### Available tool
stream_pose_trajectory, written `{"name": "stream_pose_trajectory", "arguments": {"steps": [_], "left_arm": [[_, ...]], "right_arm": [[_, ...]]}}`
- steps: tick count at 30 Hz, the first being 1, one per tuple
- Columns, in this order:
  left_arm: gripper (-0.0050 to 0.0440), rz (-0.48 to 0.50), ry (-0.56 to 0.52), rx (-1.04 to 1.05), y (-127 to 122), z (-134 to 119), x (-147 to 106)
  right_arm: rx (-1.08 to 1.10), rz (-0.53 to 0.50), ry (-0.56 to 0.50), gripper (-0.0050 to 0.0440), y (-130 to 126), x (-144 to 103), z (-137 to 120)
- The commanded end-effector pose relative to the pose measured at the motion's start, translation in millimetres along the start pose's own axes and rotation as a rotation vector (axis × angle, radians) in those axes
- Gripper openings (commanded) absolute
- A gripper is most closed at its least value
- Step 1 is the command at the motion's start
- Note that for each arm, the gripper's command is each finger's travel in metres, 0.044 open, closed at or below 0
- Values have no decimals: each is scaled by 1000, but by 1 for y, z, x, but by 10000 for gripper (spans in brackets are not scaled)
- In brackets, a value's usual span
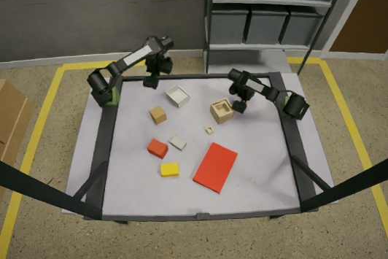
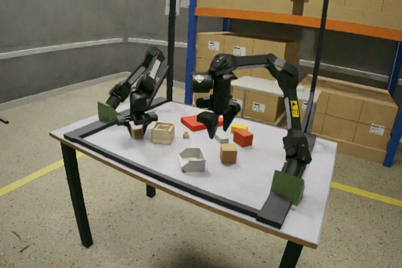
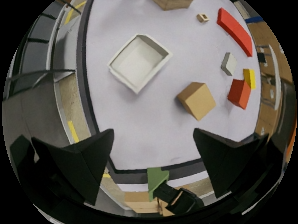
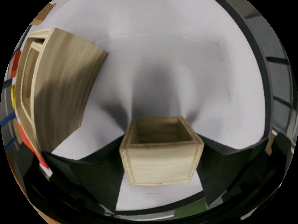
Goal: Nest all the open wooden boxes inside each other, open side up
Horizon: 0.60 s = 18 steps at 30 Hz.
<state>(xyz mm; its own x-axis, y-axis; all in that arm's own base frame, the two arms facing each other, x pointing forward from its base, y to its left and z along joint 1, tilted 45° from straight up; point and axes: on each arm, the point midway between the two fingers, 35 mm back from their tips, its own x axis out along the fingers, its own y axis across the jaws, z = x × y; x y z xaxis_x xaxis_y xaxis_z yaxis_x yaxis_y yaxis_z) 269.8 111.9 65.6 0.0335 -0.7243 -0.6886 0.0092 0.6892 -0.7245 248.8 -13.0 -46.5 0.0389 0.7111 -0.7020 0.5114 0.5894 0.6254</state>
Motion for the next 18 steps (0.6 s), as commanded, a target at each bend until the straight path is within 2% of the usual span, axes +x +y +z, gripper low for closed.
{"name": "stream_pose_trajectory", "arguments": {"steps": [1, 15, 18], "left_arm": [[400, 10, -13, 12, 0, 3, -5], [400, 10, -13, 12, 0, 3, -5], [400, 10, -13, 12, 0, 3, -5]], "right_arm": [[-6, -1, -7, 247, 2, -1, 2], [-6, -1, -7, 180, 2, -1, 2], [-6, -1, -7, 108, 2, -1, 2]]}}
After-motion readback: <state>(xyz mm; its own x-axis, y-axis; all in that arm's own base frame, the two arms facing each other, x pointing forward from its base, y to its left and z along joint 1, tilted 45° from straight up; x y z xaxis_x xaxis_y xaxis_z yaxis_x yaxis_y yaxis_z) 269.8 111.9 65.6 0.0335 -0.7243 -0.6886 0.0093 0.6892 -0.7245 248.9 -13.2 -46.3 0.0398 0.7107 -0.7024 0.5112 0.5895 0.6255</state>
